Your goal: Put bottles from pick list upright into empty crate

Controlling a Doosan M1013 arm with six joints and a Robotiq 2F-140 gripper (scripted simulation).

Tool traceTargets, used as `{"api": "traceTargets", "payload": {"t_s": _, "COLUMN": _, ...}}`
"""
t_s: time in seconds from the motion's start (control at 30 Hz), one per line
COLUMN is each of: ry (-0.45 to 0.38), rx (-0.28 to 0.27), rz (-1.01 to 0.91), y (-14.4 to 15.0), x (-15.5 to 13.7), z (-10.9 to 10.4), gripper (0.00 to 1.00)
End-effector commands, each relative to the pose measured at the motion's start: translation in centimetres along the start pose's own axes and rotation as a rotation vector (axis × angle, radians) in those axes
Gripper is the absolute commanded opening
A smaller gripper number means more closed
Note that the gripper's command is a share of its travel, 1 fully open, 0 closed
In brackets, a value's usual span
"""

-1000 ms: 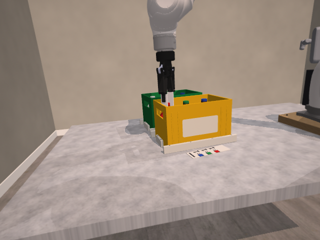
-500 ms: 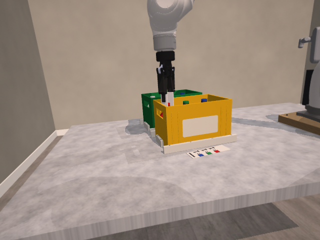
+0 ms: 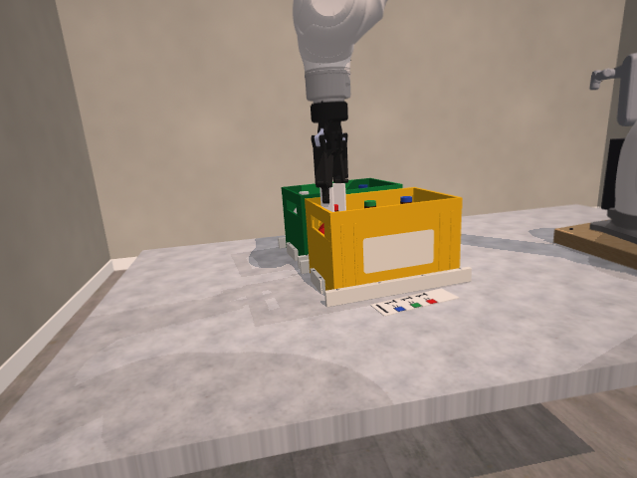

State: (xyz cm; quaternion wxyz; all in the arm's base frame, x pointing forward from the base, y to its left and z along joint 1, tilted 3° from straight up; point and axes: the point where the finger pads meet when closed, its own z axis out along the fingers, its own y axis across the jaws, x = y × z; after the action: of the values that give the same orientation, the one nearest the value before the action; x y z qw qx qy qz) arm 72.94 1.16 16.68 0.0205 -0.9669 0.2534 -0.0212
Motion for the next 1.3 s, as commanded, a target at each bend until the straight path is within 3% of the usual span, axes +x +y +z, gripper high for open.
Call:
{"api": "traceTargets", "payload": {"t_s": 0.0, "ry": 0.0, "rx": 0.0, "rz": 0.0, "y": 0.0, "x": 0.0, "z": 0.0, "gripper": 0.38}}
{"api": "traceTargets", "payload": {"t_s": 0.93, "ry": 0.0, "rx": 0.0, "rz": 0.0, "y": 0.0, "x": 0.0, "z": 0.0, "gripper": 0.38}}
{"api": "traceTargets", "payload": {"t_s": 1.27, "ry": 0.0, "rx": 0.0, "rz": 0.0, "y": 0.0, "x": 0.0, "z": -2.7, "gripper": 0.38}}
